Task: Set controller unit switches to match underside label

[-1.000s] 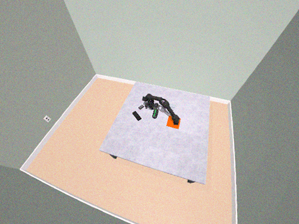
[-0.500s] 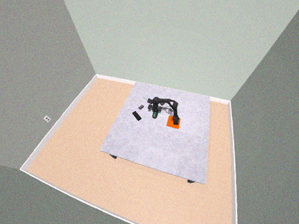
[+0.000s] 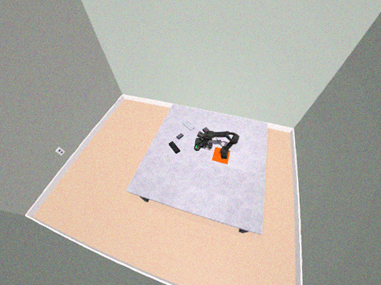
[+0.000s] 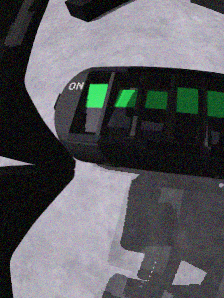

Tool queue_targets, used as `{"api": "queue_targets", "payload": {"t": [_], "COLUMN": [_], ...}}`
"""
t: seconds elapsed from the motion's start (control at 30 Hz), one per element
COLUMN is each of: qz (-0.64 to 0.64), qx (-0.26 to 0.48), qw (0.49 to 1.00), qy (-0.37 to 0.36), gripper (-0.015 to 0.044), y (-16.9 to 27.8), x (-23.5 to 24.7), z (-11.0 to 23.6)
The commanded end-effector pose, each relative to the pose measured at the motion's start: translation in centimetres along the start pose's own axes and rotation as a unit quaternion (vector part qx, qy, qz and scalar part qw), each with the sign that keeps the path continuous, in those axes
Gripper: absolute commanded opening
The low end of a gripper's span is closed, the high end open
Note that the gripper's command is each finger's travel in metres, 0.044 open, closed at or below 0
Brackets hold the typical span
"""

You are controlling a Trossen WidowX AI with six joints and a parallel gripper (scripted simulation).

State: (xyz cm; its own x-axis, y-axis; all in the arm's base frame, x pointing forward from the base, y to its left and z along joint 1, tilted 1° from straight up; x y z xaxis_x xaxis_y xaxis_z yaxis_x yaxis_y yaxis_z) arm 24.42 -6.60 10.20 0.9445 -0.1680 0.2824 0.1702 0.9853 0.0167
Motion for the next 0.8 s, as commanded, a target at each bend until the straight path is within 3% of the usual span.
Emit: {"api": "queue_targets", "payload": {"t": [0.0,0.23,0.47,0.77], "qz": [-0.003,-0.003,-0.018,-0.014], "qx": [0.004,0.003,-0.001,0.050], "qw": [1.000,1.000,0.999,0.992], "qy": [-0.009,-0.009,0.038,0.115], "gripper": [0.0000,0.0000,0.0184,0.0420], "y": [0.3,0.3,-3.5,-8.6], "x": [-0.4,-0.4,3.0,6.4], "z": [-0.1,-0.1,0.5,1.3]}}
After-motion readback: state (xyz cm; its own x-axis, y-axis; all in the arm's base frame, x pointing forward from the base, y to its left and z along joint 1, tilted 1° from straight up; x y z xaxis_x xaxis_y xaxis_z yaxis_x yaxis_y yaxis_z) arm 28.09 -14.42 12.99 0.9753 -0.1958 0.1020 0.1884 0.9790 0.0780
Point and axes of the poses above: the point midway between the two fingers, 35 mm back from their tips, its own z axis back along the fingers, its own x axis across the jaws, y = z × x, the point moved 2 cm from there along z, back along the fingers, and after that the axes turned 3 degrees about -z, right-handed, at the moved point
